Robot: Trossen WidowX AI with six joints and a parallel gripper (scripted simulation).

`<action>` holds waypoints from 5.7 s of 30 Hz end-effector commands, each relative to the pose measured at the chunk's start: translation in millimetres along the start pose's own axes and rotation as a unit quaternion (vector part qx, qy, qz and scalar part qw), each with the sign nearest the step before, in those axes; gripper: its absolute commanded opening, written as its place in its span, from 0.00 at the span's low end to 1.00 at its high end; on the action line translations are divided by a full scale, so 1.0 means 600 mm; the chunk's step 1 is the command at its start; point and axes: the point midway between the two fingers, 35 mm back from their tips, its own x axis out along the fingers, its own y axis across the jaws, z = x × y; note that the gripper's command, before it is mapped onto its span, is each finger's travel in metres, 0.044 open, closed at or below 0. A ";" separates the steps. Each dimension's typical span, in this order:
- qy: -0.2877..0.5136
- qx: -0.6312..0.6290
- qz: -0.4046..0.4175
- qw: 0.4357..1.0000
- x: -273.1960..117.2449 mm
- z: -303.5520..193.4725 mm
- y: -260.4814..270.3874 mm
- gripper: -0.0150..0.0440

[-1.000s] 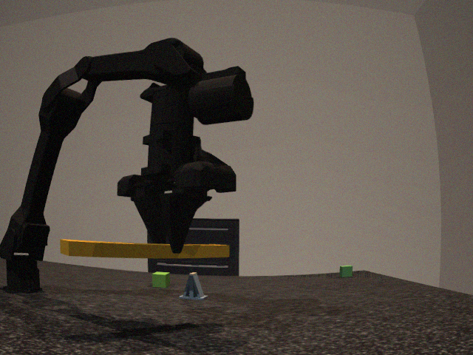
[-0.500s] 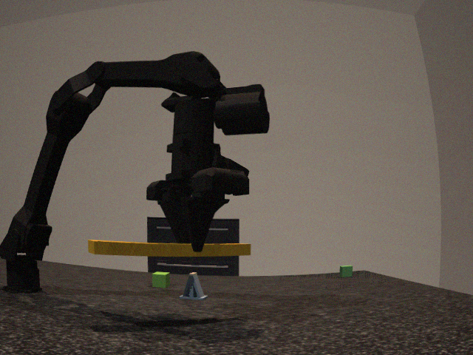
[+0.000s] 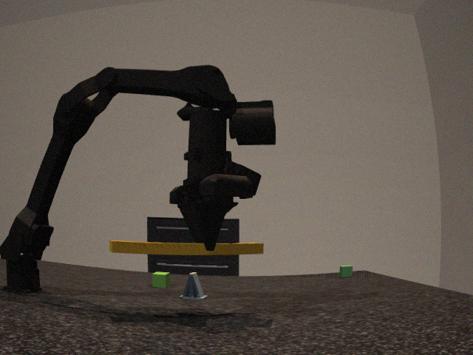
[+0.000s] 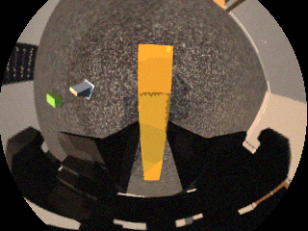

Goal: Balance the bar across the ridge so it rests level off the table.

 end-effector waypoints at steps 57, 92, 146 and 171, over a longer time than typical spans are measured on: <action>-0.002 0.307 0.007 0.952 0.008 0.123 0.300 0.25; -0.002 0.307 0.007 0.952 0.066 0.121 0.297 0.25; -0.002 0.307 0.007 0.952 0.074 0.121 0.297 0.25; -0.002 0.307 0.007 0.952 0.077 0.121 0.297 0.25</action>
